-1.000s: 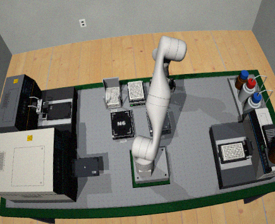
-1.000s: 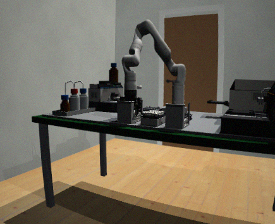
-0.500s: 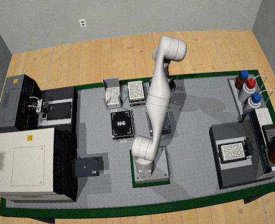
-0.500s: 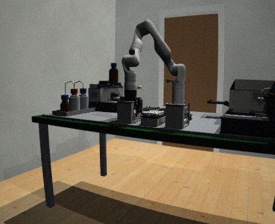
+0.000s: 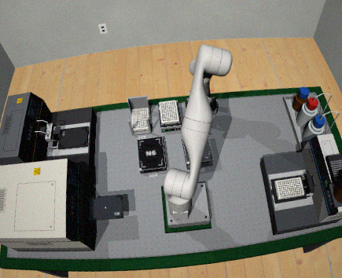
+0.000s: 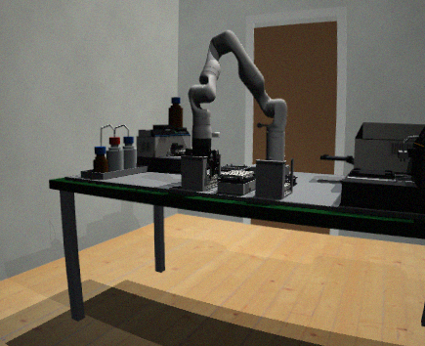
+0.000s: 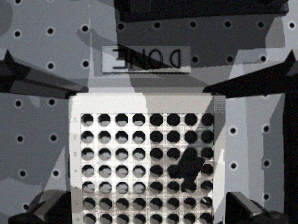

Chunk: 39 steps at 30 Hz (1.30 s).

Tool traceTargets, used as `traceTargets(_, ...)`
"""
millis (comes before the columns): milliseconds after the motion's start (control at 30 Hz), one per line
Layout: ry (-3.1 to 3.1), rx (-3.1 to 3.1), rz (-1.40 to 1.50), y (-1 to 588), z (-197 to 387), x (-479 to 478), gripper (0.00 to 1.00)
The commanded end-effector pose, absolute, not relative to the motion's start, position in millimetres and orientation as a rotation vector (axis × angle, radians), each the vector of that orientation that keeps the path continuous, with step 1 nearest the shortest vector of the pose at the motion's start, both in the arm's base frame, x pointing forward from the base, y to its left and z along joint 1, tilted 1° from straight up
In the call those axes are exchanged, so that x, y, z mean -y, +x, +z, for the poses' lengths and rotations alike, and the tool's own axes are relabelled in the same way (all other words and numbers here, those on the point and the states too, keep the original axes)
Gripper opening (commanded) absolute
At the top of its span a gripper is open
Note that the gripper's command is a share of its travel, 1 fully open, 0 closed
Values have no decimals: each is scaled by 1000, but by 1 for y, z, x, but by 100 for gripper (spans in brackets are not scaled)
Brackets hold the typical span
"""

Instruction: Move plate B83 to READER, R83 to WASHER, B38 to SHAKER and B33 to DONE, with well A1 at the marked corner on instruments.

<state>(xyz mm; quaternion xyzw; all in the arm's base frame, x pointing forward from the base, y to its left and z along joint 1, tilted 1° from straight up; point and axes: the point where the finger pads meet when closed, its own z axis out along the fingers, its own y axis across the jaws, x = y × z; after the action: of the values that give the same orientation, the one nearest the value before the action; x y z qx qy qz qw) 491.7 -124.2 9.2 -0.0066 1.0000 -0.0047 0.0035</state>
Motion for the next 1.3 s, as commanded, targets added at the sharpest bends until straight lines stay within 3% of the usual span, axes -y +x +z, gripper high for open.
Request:
traceTargets(0, -20, -3132, -15, 492, 13, 124, 100)
traceTargets(1267, -20, -3132, -15, 492, 59, 124, 100)
